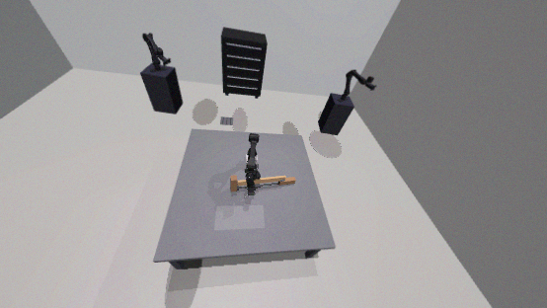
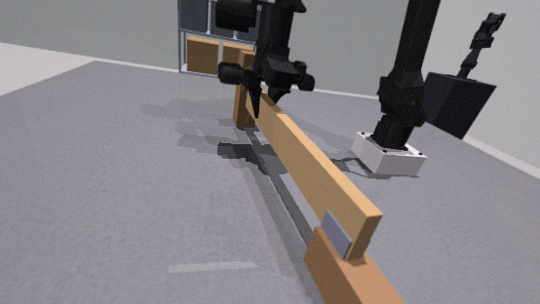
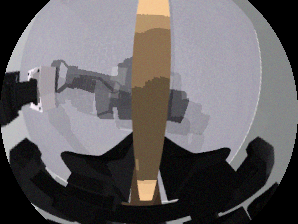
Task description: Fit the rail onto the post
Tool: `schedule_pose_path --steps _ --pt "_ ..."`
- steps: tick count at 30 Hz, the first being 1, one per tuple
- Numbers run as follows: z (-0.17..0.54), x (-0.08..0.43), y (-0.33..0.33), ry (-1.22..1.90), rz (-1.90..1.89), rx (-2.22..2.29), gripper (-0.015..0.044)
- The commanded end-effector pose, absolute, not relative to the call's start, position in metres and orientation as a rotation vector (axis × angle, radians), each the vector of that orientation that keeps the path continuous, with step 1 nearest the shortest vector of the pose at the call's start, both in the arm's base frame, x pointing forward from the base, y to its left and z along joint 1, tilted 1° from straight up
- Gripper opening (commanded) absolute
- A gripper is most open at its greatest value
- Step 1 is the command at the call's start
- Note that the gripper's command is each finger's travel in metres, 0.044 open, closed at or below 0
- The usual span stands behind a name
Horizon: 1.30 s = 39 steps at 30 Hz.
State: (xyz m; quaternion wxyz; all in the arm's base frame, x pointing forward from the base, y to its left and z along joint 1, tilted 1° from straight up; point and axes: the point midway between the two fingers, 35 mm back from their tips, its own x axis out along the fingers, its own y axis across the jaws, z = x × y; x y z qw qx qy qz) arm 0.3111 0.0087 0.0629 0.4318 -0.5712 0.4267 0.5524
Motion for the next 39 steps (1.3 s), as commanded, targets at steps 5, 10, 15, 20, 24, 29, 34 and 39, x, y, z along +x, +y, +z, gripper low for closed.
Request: schedule_pose_path --steps 5,10,15,20,24,29,34,39 --pt "0.0643 0.3127 0.0060 1.060 1.376 -1.427 0.0000" --pt "0.0641 0.3131 0.0045 1.060 1.376 -1.428 0.0000" --pt "0.0639 0.3135 0.0031 1.060 1.376 -1.428 0.0000" --pt "0.0637 0.3139 0.0016 1.060 1.376 -1.428 0.0000" --pt "0.0635 0.3143 0.0003 1.060 1.376 -1.428 0.0000" --pt "0.0626 0.3129 0.0019 1.064 1.378 -1.423 0.0131" --pt "0.0626 0.3129 0.0019 1.064 1.378 -1.423 0.0263" --pt "0.0626 0.3129 0.0019 1.064 1.378 -1.423 0.0394"
